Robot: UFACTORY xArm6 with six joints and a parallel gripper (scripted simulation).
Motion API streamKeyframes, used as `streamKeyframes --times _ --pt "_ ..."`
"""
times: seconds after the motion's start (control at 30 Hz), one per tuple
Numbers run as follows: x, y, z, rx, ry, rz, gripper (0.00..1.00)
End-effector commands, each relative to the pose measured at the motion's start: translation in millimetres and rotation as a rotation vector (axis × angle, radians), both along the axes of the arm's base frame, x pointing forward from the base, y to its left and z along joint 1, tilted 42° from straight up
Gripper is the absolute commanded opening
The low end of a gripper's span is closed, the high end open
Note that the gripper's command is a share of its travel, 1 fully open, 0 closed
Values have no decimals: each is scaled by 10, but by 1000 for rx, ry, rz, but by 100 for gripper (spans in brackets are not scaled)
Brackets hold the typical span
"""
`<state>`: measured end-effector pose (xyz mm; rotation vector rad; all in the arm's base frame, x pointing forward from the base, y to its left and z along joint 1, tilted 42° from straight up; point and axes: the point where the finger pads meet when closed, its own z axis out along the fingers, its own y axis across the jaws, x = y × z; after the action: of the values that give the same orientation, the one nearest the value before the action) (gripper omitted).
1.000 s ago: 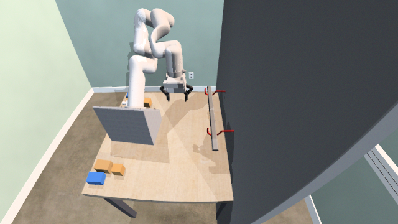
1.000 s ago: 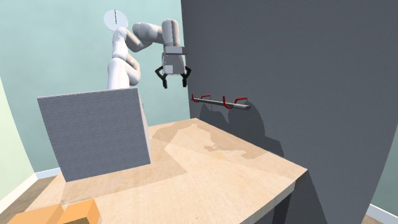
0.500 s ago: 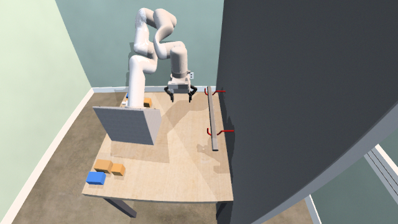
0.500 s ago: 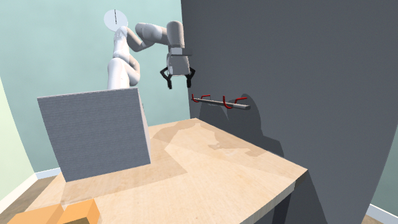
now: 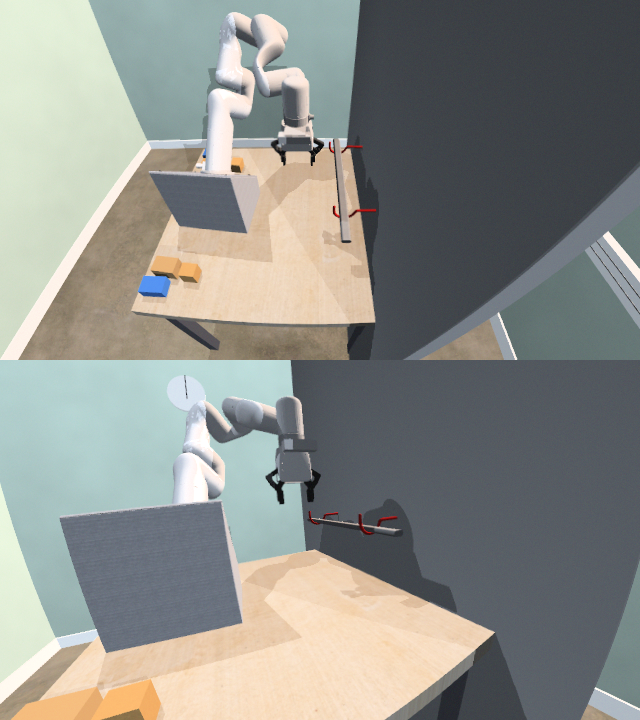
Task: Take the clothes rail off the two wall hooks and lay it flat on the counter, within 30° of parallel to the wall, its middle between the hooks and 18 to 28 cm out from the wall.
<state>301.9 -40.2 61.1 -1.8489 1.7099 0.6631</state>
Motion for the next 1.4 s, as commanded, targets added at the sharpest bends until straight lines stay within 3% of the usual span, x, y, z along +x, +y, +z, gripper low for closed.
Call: streamKeyframes --times 0.0,1.37 --pt "64 0 0 -2 -3 -1 100" --pt "667 116 -56 -2 -3 -1 100"
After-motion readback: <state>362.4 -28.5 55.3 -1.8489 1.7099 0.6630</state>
